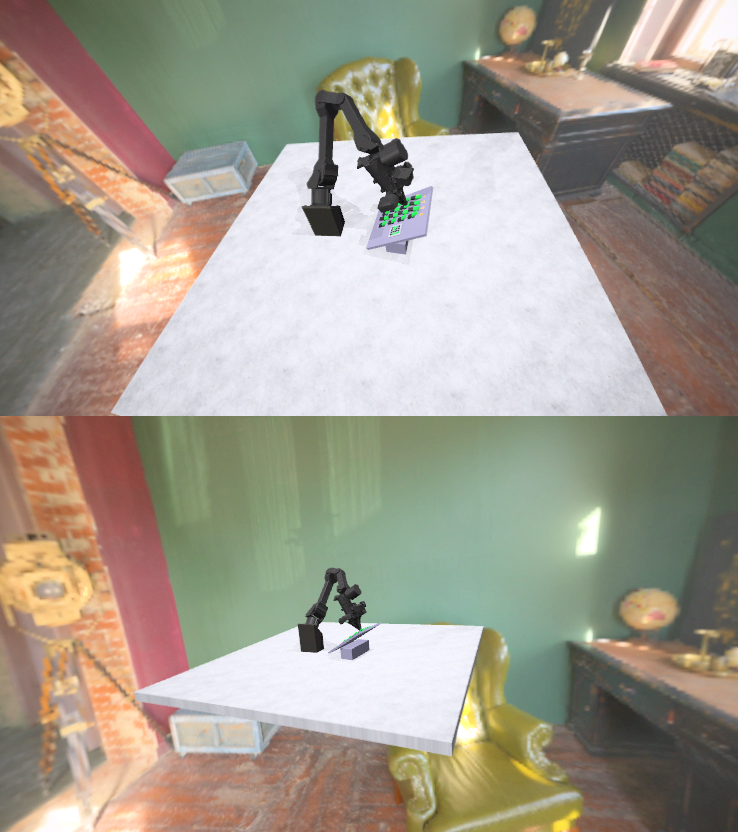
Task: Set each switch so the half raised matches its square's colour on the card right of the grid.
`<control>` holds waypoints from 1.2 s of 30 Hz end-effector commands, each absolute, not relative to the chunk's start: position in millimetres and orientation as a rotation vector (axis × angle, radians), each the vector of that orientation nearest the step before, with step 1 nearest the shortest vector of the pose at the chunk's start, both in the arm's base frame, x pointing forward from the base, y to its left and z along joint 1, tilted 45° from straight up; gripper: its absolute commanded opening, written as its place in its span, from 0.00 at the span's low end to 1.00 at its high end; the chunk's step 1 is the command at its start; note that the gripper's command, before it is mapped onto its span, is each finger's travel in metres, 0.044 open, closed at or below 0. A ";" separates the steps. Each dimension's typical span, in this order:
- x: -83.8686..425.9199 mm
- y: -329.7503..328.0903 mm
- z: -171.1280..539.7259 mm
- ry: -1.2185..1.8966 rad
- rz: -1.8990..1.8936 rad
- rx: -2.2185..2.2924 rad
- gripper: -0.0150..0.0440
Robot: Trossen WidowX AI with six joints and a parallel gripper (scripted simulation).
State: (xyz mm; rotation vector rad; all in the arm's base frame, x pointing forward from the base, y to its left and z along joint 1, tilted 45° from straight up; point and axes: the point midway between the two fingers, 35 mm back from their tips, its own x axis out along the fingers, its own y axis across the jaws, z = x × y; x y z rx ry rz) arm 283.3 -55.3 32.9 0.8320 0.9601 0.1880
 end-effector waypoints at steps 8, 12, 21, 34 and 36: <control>284.2 -54.7 31.2 0.962 0.184 0.833 0.25; 284.5 -54.4 30.9 0.962 0.184 0.833 0.25; 244.5 -85.1 71.8 0.942 0.170 0.833 0.25; 205.8 -34.8 72.8 0.944 0.171 0.836 0.25; 204.9 -33.7 72.6 0.944 0.171 0.836 0.25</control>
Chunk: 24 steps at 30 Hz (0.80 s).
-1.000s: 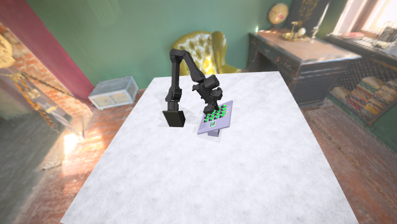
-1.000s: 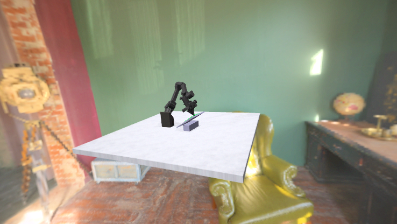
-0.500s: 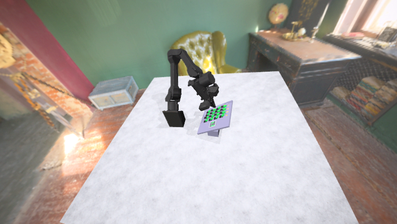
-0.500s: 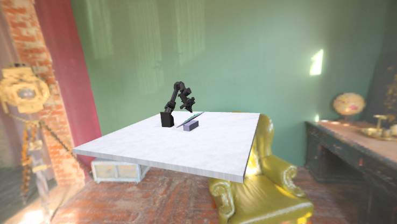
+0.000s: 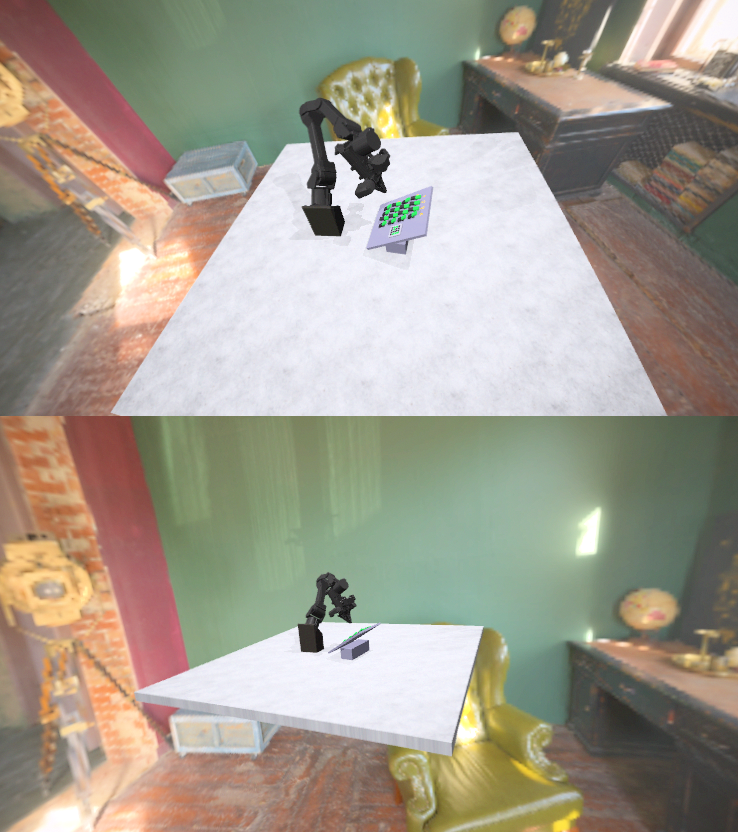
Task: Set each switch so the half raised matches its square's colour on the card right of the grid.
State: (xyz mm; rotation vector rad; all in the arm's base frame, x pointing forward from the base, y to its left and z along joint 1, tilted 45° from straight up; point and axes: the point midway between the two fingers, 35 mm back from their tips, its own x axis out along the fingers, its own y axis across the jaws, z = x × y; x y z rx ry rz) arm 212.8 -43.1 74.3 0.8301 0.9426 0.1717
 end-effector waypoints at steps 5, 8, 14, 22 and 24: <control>212.9 -28.3 63.0 0.938 0.164 0.833 0.25; 224.7 -17.1 50.7 0.919 0.161 0.837 0.25; 226.0 -15.8 49.5 0.917 0.161 0.837 0.25; 232.8 -10.1 42.3 0.916 0.162 0.838 0.25; 234.3 -9.0 40.7 0.916 0.162 0.838 0.25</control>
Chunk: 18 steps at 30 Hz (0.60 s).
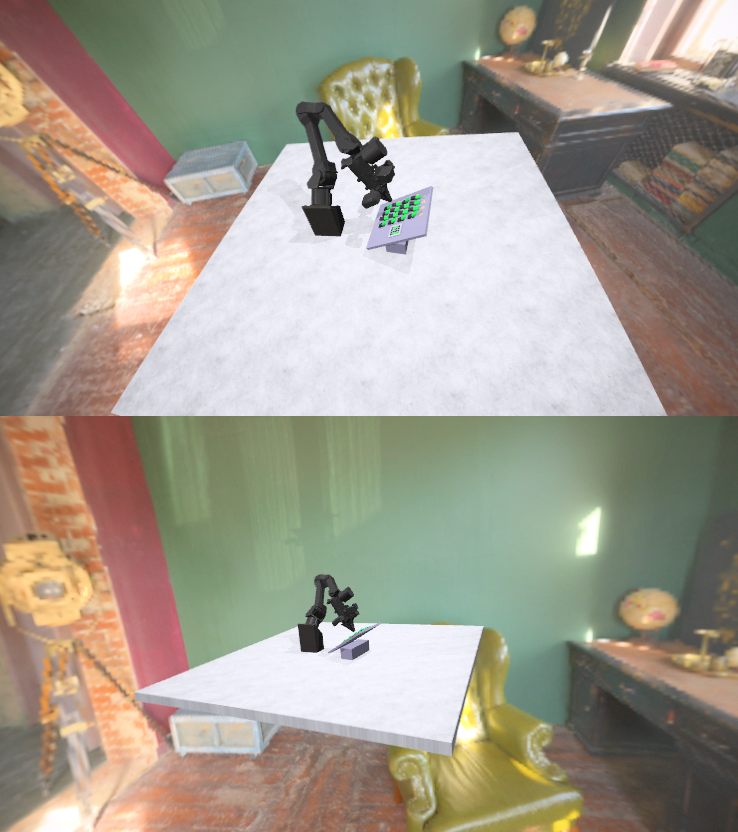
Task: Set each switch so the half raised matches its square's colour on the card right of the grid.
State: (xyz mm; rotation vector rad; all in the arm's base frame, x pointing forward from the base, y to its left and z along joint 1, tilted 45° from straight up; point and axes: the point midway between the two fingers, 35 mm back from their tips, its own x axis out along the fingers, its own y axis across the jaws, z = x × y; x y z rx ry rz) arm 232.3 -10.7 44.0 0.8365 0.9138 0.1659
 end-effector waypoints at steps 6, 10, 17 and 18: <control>239.4 -5.0 35.2 0.916 0.162 0.838 0.25; 240.0 -4.5 34.6 0.916 0.162 0.838 0.25; 240.0 -4.5 34.6 0.916 0.162 0.838 0.25; 240.0 -4.5 34.6 0.916 0.162 0.838 0.25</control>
